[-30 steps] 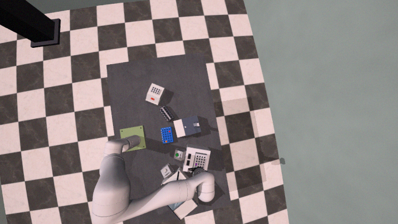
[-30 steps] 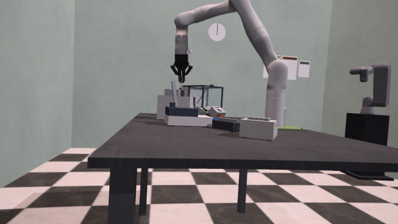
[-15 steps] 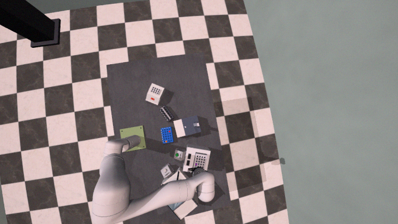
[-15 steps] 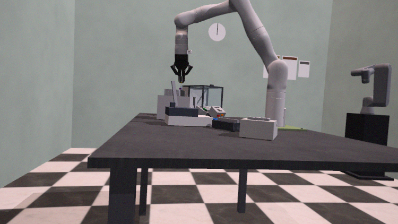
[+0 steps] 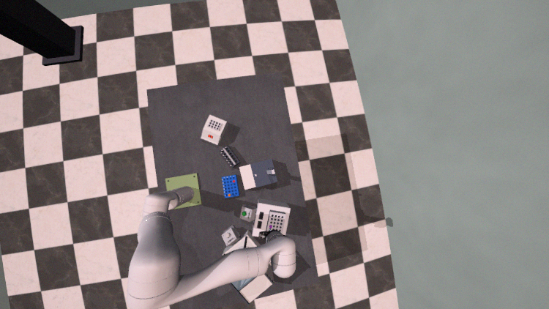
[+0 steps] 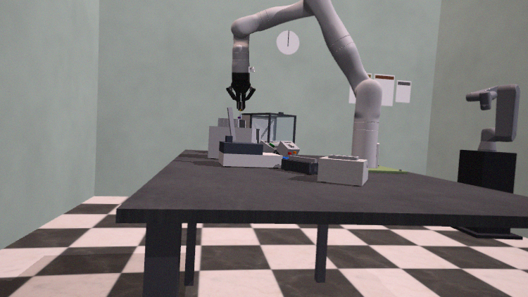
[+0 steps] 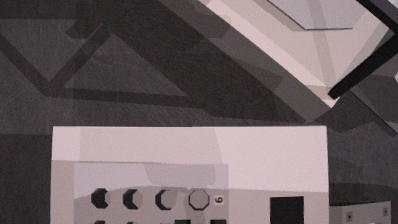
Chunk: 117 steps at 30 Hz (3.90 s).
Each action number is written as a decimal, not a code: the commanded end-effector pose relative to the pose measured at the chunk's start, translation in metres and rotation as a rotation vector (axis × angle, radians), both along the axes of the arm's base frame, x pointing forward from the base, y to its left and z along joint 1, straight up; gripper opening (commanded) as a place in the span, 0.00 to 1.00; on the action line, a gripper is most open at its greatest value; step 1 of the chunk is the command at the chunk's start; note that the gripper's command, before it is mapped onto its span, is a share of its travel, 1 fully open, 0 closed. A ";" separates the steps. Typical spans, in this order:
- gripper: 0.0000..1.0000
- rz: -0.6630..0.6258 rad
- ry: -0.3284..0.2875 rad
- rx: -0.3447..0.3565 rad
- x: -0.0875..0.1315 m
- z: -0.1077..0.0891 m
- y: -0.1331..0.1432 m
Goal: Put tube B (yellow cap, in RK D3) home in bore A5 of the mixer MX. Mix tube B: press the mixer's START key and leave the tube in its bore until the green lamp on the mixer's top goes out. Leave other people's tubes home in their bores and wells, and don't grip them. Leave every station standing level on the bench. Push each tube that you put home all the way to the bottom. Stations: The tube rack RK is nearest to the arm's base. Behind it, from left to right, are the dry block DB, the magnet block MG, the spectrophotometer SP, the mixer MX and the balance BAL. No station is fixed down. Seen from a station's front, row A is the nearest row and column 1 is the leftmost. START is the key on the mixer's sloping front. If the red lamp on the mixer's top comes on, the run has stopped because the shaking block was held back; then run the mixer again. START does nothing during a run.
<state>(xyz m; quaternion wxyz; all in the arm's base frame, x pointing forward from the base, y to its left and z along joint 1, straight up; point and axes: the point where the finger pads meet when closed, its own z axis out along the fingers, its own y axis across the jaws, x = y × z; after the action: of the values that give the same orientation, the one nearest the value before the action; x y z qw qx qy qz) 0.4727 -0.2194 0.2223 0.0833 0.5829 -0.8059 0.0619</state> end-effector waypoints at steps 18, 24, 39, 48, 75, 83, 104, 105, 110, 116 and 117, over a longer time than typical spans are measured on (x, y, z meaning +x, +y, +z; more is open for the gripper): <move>0.10 0.000 -0.002 -0.001 0.000 -0.004 0.000; 0.10 0.000 -0.002 -0.001 0.000 -0.005 0.000; 0.10 0.000 -0.002 -0.001 0.000 -0.009 0.000; 0.10 0.000 -0.002 -0.001 0.000 -0.011 0.000; 0.10 0.000 -0.002 -0.001 0.000 -0.017 0.000; 0.10 0.000 -0.002 -0.001 0.000 -0.019 0.000; 0.10 0.000 -0.002 -0.001 0.000 -0.024 0.000; 0.10 0.000 -0.002 -0.001 0.000 -0.024 0.000; 0.10 0.000 -0.002 -0.001 0.000 -0.025 0.000; 0.10 0.000 -0.002 -0.001 0.000 -0.027 0.000; 0.10 0.000 -0.002 -0.001 0.000 -0.027 0.000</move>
<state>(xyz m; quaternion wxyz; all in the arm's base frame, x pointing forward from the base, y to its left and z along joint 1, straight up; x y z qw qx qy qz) 0.4729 -0.2194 0.1949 0.0833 0.5829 -0.8059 0.0620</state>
